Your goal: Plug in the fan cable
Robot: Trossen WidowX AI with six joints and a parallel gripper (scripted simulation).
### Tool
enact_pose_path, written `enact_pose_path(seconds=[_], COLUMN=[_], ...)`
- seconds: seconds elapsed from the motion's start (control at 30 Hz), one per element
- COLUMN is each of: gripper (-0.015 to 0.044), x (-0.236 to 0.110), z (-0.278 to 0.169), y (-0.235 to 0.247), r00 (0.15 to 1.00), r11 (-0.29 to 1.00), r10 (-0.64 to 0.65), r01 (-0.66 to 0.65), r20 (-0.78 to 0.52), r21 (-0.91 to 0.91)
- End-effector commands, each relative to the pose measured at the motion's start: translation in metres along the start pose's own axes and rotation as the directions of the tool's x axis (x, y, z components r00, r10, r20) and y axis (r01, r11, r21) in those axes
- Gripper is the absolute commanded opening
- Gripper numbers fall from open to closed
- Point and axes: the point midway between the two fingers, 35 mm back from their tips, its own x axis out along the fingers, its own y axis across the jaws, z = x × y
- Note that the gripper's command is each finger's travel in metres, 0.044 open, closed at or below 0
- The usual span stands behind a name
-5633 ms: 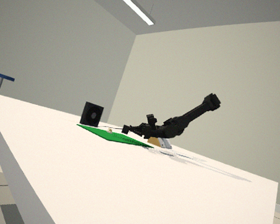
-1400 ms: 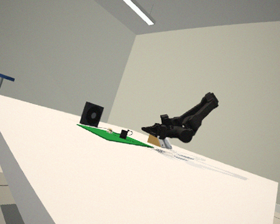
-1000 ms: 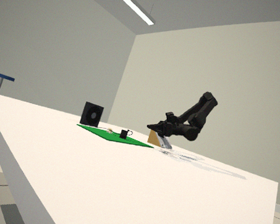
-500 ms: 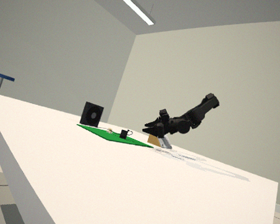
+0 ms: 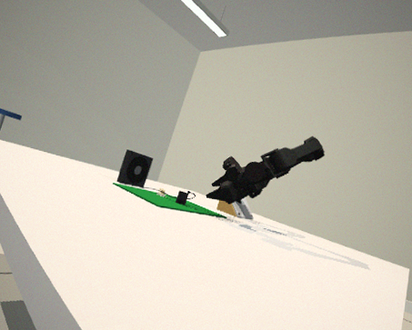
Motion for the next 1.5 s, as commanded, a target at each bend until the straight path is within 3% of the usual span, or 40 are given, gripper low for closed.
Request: enact_pose_path(seconds=[0.0,0.7,1.1,1.47], gripper=[0.044,0.044,0.044,0.044], x=[0.001,-0.004,-0.016,-0.029], z=[0.0,0.007,0.023,0.048], y=[-0.001,-0.002,0.003,0.007], r00=[0.997,0.872,0.734,0.587], r11=[1.0,0.987,0.95,0.866], r10=[-0.01,0.079,0.237,0.426], r01=[0.007,-0.136,-0.311,-0.484], r20=[-0.076,-0.483,-0.636,-0.689], r21=[-0.03,-0.084,-0.006,0.124])
